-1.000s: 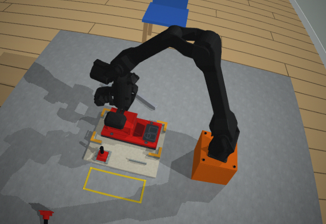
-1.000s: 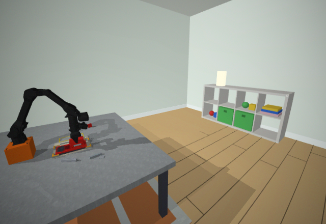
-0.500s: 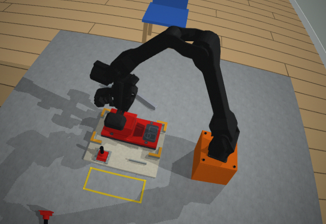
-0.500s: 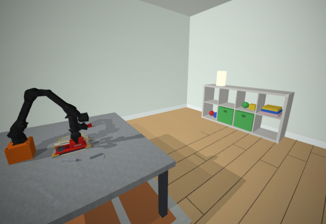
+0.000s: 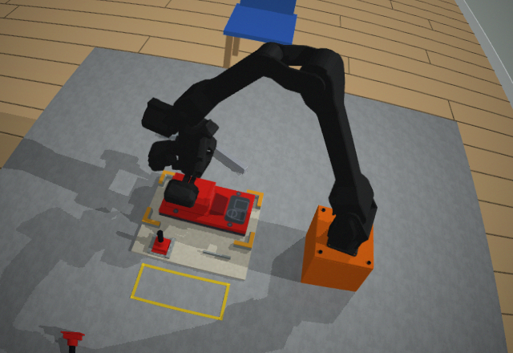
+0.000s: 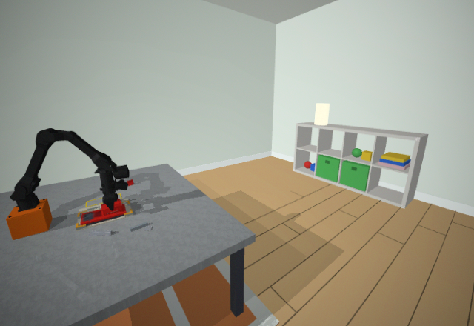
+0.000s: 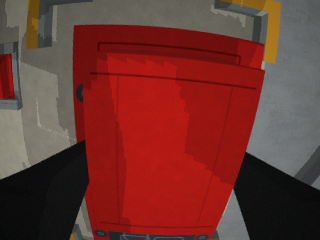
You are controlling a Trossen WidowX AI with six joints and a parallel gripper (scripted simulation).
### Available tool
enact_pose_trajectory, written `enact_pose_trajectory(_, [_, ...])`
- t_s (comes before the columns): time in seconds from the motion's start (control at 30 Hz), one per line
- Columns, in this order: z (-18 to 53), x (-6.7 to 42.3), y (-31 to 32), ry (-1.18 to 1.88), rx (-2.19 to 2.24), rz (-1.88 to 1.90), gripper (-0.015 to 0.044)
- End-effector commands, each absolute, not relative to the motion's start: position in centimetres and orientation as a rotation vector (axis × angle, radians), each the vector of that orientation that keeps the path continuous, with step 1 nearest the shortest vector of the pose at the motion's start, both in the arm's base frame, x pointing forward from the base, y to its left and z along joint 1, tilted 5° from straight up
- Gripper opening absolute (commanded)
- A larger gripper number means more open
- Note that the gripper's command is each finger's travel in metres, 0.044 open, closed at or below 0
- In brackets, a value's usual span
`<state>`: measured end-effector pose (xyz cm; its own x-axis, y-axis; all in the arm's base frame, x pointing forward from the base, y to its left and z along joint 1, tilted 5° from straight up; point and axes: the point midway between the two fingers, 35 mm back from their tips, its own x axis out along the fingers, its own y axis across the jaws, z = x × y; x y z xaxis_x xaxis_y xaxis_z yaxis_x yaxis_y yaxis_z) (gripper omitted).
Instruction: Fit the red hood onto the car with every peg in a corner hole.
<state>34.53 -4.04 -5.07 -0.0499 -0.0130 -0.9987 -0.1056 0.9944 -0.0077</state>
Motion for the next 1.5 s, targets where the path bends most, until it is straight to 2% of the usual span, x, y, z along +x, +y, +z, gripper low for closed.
enact_pose_trajectory(0.0, [-5.3,34.5,-4.1,1.619,-0.097,0.077,0.0000])
enact_pose_trajectory(0.57, [-5.6,34.5,-4.0,1.620,-0.092,0.075,0.0000])
enact_pose_trajectory(1.13, [-5.6,34.5,-4.0,1.620,-0.092,0.075,0.0440])
enact_pose_trajectory(1.3, [-4.6,34.7,-4.0,1.620,-0.093,0.074,0.0440])
enact_pose_trajectory(1.47, [0.1,35.0,-3.9,1.621,-0.098,0.070,0.0440])
